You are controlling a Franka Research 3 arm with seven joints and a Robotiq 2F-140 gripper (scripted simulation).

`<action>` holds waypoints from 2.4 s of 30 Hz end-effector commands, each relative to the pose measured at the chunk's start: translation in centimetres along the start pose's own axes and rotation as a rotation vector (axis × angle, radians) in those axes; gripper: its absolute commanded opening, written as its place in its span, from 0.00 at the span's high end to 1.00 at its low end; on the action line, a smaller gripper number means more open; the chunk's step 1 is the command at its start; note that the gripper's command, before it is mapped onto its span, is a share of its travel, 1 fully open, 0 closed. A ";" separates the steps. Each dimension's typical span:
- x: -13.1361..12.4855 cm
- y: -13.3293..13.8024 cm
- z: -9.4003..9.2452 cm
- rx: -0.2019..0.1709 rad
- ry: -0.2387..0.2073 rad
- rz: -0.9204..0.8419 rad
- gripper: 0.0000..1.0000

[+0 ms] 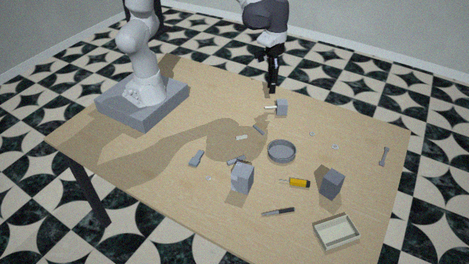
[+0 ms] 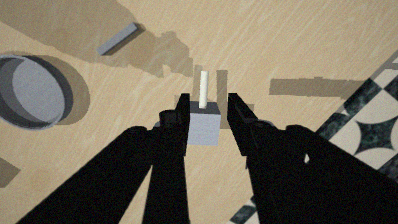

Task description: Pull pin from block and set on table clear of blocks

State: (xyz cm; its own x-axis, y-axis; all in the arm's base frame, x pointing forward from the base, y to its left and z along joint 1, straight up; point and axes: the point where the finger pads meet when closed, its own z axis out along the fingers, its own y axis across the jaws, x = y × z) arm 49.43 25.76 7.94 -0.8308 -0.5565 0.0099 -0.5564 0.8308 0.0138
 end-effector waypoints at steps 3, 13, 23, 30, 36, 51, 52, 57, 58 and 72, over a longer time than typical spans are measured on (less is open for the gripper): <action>-0.3 -0.1 -0.1 0.012 -0.007 0.061 0.68; -0.3 -0.1 -0.1 0.012 -0.007 0.061 0.68; -0.4 -0.1 -0.1 0.013 -0.008 0.065 0.68; -0.5 -0.1 -0.1 0.015 -0.011 0.075 0.68; -0.6 -0.1 -0.1 0.015 -0.013 0.079 0.68; -0.5 -0.1 -0.1 0.015 -0.012 0.072 0.68; -0.5 -0.1 -0.1 0.014 -0.011 0.070 0.68; -0.5 -0.1 -0.1 0.014 -0.010 0.066 0.68; -0.5 -0.1 -0.1 0.014 -0.010 0.065 0.68; -0.4 -0.1 -0.1 0.012 -0.007 0.051 0.68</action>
State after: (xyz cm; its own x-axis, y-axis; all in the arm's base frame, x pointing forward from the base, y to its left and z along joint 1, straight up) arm 49.78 25.95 8.04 -0.8647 -0.5022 0.0021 -0.5022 0.8647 0.0004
